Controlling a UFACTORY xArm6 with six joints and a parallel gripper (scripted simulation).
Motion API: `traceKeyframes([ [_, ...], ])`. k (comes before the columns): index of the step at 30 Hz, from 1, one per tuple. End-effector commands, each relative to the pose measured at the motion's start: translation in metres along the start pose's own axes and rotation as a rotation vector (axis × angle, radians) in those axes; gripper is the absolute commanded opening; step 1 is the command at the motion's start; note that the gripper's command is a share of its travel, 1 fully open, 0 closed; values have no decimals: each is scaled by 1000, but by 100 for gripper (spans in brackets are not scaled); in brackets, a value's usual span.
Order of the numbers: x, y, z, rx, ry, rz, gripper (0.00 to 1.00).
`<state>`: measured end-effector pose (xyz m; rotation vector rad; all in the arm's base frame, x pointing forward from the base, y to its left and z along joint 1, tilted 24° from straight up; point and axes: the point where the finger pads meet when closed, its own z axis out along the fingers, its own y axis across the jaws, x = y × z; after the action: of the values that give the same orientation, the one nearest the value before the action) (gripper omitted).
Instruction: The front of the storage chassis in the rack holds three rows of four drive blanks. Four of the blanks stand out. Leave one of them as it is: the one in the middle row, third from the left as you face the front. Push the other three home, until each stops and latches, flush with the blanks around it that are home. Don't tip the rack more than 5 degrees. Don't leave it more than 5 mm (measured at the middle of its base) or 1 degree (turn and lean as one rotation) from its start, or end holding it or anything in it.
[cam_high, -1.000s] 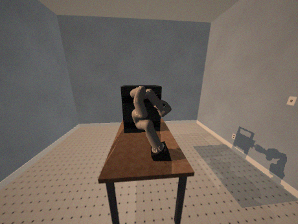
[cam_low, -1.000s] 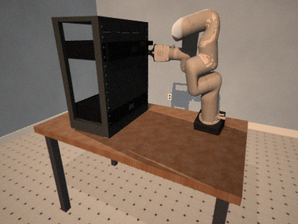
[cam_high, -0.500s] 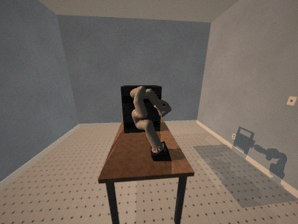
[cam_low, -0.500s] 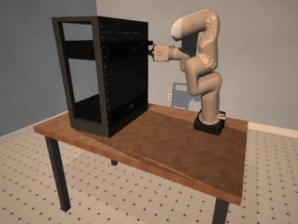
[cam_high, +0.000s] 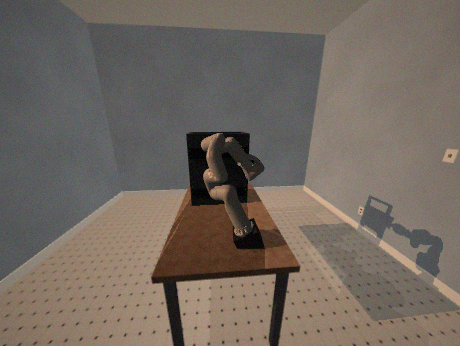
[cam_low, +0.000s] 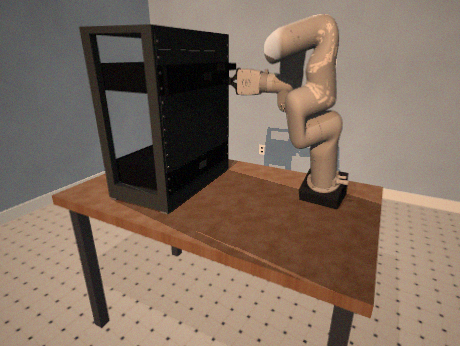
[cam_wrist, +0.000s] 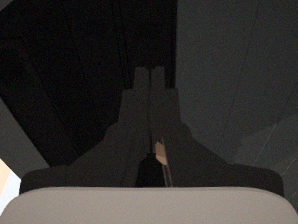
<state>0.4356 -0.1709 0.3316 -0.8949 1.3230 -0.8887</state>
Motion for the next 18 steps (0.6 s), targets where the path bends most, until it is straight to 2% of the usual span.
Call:
traceKeyframes([
  [1,0,-1,1,2,0,-2,0],
  [18,0,-1,4,2,0,-2,0],
])
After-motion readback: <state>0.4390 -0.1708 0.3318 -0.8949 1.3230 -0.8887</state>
